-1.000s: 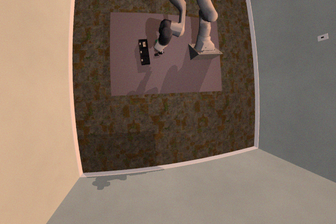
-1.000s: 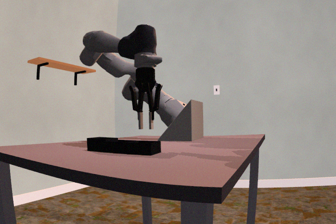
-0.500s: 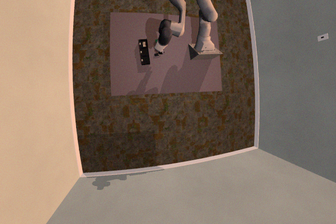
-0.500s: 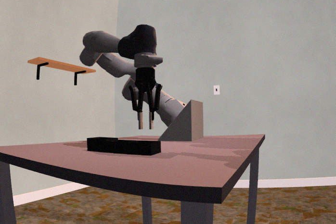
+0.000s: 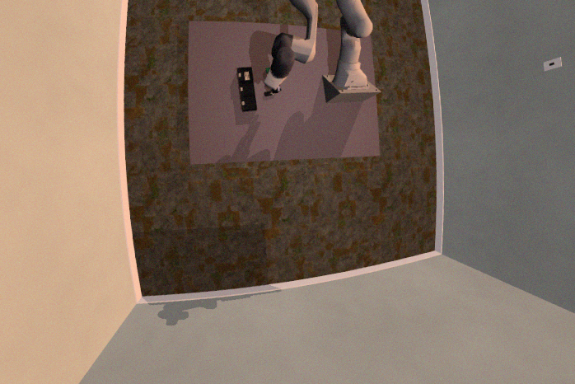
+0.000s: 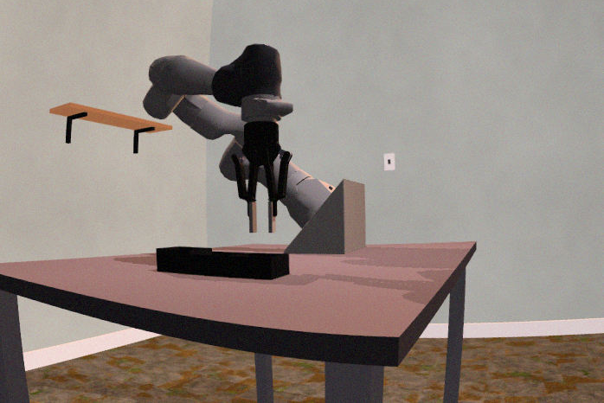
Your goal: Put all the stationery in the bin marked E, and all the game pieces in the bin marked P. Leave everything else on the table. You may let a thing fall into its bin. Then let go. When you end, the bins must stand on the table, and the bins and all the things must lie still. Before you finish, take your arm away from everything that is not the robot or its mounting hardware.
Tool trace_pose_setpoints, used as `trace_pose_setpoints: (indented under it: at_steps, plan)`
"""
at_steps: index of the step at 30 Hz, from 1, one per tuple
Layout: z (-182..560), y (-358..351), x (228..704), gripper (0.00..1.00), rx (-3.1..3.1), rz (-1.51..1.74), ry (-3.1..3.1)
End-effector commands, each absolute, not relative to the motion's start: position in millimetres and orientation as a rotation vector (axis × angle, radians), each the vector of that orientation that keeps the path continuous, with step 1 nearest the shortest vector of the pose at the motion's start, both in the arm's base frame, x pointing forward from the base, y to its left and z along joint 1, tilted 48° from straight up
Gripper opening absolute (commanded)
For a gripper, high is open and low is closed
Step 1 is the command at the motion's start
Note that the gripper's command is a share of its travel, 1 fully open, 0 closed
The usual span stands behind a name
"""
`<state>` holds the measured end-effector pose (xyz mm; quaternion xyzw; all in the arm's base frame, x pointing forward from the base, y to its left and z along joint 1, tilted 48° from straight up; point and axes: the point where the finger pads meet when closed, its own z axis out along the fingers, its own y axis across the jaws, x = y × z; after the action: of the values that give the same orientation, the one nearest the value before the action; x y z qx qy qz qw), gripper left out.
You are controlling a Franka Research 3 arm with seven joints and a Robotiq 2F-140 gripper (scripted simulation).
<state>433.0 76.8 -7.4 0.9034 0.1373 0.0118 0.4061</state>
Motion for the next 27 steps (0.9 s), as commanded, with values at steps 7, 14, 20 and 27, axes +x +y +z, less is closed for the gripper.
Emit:
trace_pose_setpoints:
  at_steps: [7, 14, 20, 27]
  plan:
    - [-15, 68, 435, 0.23, 2.277, 0.026, 0.353]
    - [-35, 48, 439, 0.23, 2.277, 0.026, 0.353]
    - [-46, 37, 441, 0.23, 2.277, 0.026, 0.353]
    - [-50, 34, 443, 0.23, 2.277, 0.026, 0.353]
